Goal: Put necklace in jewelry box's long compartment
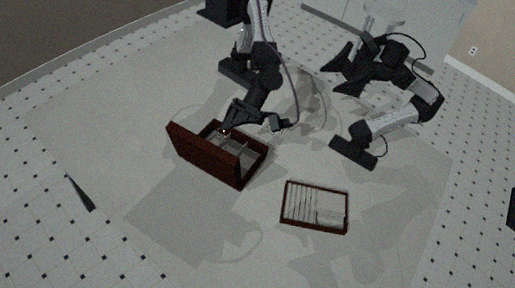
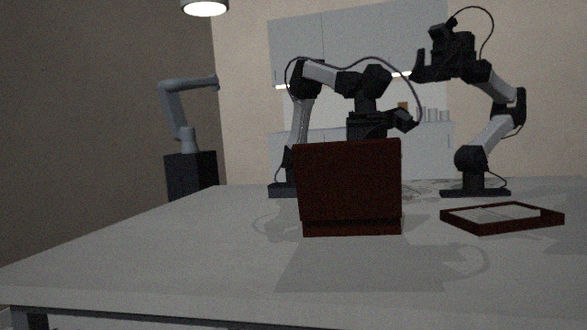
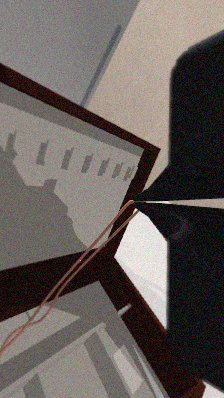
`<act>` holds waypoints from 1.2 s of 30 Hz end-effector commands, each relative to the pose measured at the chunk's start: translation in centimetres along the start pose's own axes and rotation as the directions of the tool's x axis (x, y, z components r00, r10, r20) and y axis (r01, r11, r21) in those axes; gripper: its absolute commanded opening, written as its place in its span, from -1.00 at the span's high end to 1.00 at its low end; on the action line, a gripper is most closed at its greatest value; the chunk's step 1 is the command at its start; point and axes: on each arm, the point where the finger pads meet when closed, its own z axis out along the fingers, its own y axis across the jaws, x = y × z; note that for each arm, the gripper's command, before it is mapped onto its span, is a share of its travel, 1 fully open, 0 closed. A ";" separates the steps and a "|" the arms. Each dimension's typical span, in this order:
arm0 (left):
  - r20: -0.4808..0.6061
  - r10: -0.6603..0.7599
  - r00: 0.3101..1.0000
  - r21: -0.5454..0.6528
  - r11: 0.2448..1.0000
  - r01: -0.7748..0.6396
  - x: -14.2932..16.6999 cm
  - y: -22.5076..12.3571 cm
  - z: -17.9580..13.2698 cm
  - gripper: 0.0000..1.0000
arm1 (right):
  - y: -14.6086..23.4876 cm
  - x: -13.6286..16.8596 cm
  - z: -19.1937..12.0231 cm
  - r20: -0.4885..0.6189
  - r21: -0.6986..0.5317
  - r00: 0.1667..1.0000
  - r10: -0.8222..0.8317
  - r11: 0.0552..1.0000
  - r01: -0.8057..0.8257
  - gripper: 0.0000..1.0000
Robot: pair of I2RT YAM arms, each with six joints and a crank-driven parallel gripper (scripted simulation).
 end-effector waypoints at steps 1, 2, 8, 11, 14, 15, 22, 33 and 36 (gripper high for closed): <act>-0.001 -0.010 1.000 0.006 1.000 0.010 0.0 -0.2 0.4 -1.00 | -1.3 0.6 -0.6 0.038 0.056 0.999 0.031 0.998 -0.034 1.00; -0.001 -0.010 1.000 0.006 1.000 0.010 0.0 -0.2 0.4 -1.00 | -1.0 0.9 -0.3 0.038 0.056 0.999 0.031 0.998 -0.034 1.00; -0.001 -0.010 1.000 0.006 1.000 0.010 0.0 -0.2 0.4 -1.00 | 0.8 2.0 1.3 0.038 0.057 0.999 0.031 0.998 -0.033 1.00; -0.001 -0.010 1.000 0.006 1.000 0.010 0.0 -0.2 0.4 -1.00 | 2.3 3.0 2.6 0.038 0.058 0.999 0.031 0.998 -0.033 1.00; -0.001 -0.010 1.000 0.006 1.000 0.010 0.0 -0.2 0.4 -1.00 | 4.6 4.0 4.6 0.029 0.038 0.999 0.020 0.999 -0.021 1.00; -0.001 -0.010 1.000 0.006 1.000 0.010 0.0 -0.2 0.4 -1.00 | 5.3 4.3 5.1 0.027 0.033 0.999 0.018 0.999 -0.019 1.00; -0.001 -0.010 1.000 0.006 1.000 0.010 0.0 -0.2 0.4 -1.00 | 8.7 6.2 7.8 0.021 0.019 1.000 0.012 1.000 -0.012 1.00; -0.001 -0.010 1.000 0.006 1.000 0.010 0.0 -0.2 0.4 -1.00 | 8.9 7.0 8.4 0.031 0.045 0.999 0.022 0.999 -0.023 1.00; -0.001 -0.010 1.000 0.006 1.000 0.010 0.0 -0.2 0.4 -1.00 | 8.4 7.0 8.0 0.035 0.056 0.999 0.027 0.998 -0.029 0.76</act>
